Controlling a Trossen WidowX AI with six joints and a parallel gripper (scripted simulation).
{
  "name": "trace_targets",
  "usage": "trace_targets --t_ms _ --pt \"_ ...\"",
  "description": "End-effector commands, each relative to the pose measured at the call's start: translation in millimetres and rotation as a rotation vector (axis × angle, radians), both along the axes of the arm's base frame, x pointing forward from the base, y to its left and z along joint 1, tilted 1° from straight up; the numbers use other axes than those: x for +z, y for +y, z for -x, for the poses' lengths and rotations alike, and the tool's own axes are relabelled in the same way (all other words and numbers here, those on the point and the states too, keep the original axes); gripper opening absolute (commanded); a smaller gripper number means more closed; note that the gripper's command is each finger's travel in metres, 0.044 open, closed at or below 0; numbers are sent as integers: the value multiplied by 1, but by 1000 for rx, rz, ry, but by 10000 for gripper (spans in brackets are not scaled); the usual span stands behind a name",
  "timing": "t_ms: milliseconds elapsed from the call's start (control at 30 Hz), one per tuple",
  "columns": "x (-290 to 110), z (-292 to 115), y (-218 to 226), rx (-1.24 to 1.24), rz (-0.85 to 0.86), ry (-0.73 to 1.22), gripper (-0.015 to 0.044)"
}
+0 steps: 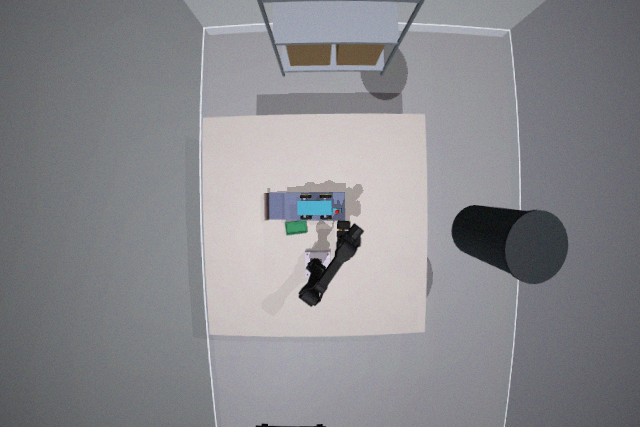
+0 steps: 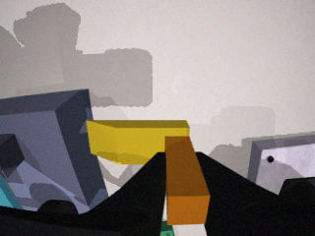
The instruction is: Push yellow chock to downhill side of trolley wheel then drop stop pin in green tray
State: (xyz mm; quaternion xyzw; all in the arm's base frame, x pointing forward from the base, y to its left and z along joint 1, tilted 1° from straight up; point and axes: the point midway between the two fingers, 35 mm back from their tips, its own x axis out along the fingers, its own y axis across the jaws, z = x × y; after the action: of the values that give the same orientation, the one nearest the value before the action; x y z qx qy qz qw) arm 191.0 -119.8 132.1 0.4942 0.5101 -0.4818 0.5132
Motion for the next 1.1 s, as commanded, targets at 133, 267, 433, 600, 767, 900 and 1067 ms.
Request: trace_targets --t_ms 133,267,433,600,767,900,1067 --pt "27 -1 -2 -7 5 -2 0" --pt "39 -1 -2 -7 5 -2 0" --pt "53 -1 -3 -7 5 -2 0" --pt "55 -1 -4 -7 5 -2 0" --pt "55 -1 -4 71 6 -3 0" --pt "55 -1 -4 206 8 -3 0" --pt "55 -1 -4 378 10 -4 0"
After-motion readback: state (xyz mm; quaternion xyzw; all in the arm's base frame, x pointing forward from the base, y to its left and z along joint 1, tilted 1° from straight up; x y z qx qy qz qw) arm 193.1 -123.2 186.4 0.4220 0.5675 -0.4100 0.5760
